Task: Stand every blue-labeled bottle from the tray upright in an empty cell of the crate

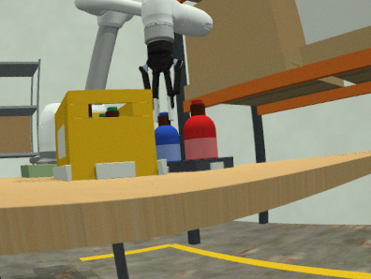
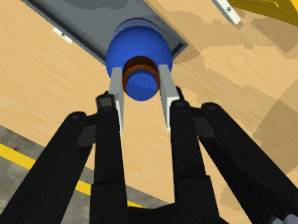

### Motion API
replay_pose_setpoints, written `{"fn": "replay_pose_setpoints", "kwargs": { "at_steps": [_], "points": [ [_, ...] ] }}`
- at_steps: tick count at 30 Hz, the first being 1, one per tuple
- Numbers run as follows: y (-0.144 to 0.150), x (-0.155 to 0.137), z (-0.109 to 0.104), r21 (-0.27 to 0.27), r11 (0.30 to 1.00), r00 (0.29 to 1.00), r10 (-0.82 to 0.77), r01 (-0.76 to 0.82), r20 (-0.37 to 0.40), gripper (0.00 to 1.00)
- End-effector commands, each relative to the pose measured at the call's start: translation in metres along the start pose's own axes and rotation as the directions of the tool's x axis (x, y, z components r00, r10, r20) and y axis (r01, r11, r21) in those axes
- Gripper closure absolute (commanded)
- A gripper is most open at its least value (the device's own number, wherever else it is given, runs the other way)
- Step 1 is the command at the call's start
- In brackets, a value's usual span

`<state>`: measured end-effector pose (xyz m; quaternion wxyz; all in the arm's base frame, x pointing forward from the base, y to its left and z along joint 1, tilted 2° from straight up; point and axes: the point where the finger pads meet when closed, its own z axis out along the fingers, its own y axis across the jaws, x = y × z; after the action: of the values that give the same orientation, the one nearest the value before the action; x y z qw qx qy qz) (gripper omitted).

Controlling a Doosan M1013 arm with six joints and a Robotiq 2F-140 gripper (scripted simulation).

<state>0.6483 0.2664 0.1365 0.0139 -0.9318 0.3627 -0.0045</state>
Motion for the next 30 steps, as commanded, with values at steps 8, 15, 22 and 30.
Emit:
{"fn": "replay_pose_setpoints", "kwargs": {
  "at_steps": [8, 15, 22, 30],
  "points": [
    [0.0, 0.0, -0.007, 0.0, 1.0, 1.0, 0.0, 0.0, 0.0, 1.0],
    [0.0, -0.001, -0.014, 0.0, 1.0, 1.0, 0.0, 0.0, 0.0, 1.0],
    [0.0, -0.001, -0.021, 0.0, 1.0, 1.0, 0.0, 0.0, 0.0, 1.0],
    [0.0, -0.002, -0.03, 0.0, 1.0, 1.0, 0.0, 0.0, 0.0, 1.0]
  ]
}}
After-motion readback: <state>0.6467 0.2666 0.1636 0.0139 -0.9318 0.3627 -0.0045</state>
